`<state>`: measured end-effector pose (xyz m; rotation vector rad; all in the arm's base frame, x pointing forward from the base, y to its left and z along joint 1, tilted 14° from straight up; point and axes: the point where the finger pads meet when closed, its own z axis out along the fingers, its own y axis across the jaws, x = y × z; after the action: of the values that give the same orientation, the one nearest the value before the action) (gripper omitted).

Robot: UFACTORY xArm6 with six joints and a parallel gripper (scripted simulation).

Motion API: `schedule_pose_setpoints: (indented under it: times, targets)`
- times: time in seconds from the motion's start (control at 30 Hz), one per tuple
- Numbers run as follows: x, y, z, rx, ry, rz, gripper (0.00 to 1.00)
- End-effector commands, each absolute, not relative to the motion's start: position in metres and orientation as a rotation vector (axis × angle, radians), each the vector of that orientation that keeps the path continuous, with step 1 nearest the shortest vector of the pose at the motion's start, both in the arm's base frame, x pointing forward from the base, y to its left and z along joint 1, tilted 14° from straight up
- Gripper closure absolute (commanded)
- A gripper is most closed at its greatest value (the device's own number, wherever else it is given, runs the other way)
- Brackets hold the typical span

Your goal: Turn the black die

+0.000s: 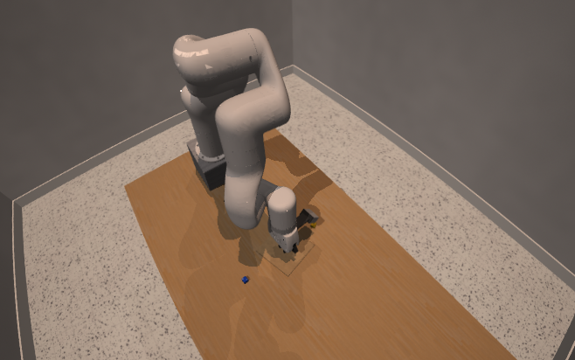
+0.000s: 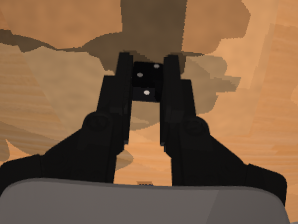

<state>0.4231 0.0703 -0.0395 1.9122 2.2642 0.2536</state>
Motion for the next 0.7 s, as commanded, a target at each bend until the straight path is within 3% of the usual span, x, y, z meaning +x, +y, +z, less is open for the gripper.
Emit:
schedule_pose_setpoints:
  times: [0.0, 0.4, 0.67]
  targets:
    - [0.4241, 0.0705, -0.0385, 1.911, 2.263, 0.257, 0.85]
    - [0.4241, 0.0705, -0.0385, 1.911, 2.263, 0.257, 0.69]
    - [0.4241, 0.0705, -0.0385, 1.911, 2.263, 0.257, 0.69]
